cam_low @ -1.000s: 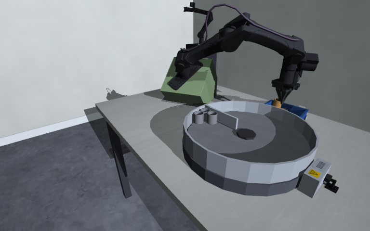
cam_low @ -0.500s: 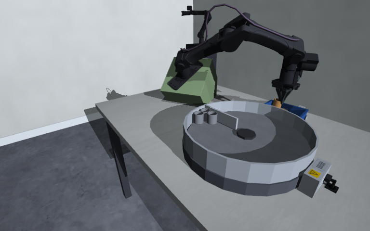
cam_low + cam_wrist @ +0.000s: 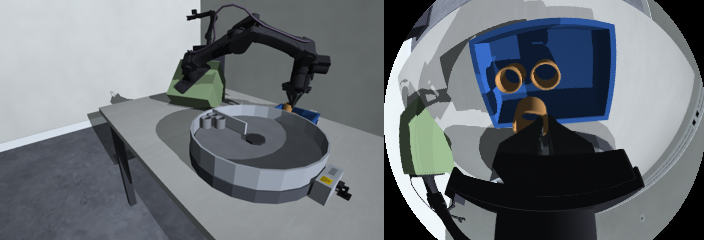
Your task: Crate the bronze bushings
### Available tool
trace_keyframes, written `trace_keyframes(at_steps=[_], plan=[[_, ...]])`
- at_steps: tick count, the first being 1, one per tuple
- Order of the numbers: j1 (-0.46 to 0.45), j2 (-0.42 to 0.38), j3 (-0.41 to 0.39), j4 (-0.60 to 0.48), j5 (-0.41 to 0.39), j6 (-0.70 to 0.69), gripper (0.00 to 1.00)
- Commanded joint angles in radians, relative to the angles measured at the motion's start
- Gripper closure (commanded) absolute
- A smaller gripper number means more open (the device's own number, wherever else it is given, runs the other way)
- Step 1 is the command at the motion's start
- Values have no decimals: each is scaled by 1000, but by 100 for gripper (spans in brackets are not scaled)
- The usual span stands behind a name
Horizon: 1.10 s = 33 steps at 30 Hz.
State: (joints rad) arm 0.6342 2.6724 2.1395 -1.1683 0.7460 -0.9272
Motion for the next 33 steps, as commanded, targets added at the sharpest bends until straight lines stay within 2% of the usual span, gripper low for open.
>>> trace_keyframes(at_steps=[1, 12, 33], plan=[[34, -41, -21, 21, -8, -7, 100], [25, -41, -37, 46, -5, -21, 100], [-25, -30, -106, 167, 1, -83, 100]])
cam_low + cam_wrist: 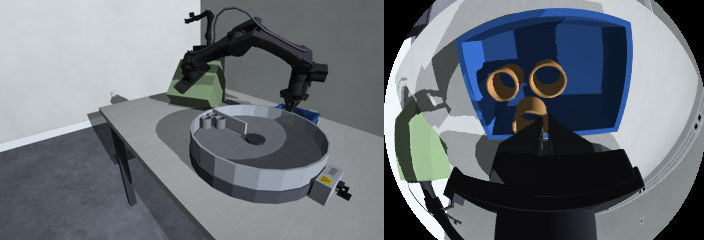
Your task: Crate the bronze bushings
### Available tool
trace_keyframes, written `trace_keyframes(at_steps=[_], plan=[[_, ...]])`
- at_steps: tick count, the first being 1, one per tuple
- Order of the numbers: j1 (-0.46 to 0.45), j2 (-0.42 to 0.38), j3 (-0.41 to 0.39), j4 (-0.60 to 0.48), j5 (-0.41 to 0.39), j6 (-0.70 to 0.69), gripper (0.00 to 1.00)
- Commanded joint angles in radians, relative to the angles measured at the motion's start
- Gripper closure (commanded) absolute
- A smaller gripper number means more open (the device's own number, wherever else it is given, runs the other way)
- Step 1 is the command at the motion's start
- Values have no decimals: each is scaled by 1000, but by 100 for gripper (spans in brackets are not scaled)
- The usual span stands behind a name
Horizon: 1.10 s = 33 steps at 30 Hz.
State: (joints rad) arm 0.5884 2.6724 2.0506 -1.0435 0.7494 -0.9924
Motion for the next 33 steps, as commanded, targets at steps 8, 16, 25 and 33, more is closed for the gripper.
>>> trace_keyframes(at_steps=[8, 16, 25, 33], plan=[[16, -13, -25, 67, -4, -30, 100], [15, -12, -30, 69, -5, -29, 100], [15, -12, -30, 70, -5, -29, 100], [15, -12, -30, 70, -5, -29, 100]])
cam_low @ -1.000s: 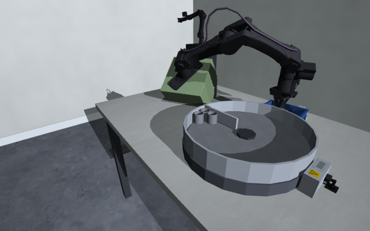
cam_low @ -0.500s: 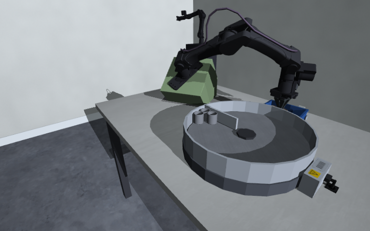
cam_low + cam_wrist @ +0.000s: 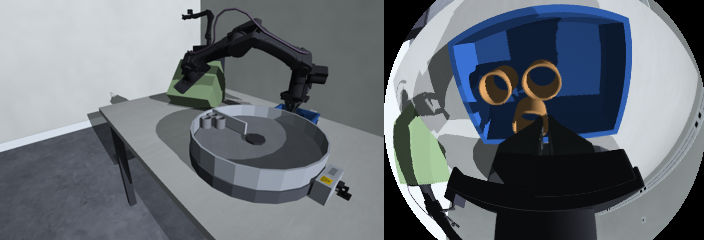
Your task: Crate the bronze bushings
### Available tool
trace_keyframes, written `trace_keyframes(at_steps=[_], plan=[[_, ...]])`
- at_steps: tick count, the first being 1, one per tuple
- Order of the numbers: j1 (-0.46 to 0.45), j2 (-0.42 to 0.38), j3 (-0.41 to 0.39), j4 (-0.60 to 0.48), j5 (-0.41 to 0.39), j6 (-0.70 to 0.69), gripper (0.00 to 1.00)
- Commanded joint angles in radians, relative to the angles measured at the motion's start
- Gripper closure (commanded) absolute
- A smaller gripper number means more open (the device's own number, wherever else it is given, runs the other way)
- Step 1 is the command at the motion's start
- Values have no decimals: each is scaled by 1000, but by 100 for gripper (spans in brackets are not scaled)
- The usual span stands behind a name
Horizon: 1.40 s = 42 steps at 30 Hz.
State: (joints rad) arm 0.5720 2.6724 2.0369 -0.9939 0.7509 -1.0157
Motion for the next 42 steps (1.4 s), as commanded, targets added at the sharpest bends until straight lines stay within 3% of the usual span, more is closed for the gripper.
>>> trace_keyframes(at_steps=[1, 23, 42], plan=[[32, -12, -16, 20, -7, -5, 100], [28, -5, -38, 43, -7, -12, 100], [29, -28, -11, 45, -8, -9, 100]])
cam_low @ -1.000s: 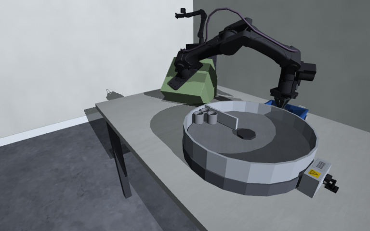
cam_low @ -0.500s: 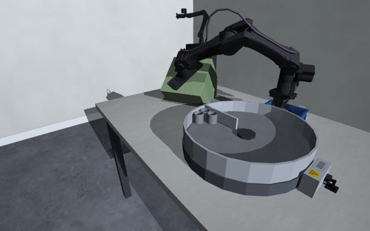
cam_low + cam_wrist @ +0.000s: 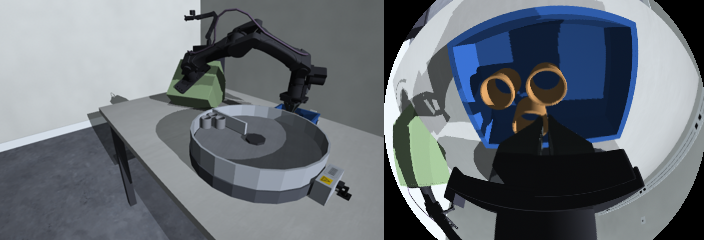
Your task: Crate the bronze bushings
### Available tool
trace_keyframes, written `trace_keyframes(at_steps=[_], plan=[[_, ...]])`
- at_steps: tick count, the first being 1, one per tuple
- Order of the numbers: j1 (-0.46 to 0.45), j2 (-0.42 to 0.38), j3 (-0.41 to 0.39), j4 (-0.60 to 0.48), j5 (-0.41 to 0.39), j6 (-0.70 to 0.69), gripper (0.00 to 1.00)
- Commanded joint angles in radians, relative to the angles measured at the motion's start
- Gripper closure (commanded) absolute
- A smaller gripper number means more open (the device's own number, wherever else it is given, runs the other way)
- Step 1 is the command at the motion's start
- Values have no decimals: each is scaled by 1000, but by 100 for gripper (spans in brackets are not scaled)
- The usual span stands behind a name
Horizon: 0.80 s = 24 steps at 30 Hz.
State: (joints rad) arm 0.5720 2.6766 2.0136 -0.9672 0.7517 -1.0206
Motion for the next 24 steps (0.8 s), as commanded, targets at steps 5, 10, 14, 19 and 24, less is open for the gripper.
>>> trace_keyframes(at_steps=[5, 10, 14, 19, 24], plan=[[29, -32, 12, 19, -9, -4, 100], [29, -32, 12, 19, -9, -4, 100], [29, -32, 12, 19, -9, -4, 100], [28, -33, 15, 19, -9, -6, 100], [26, -36, 26, 15, -8, -12, 100]])
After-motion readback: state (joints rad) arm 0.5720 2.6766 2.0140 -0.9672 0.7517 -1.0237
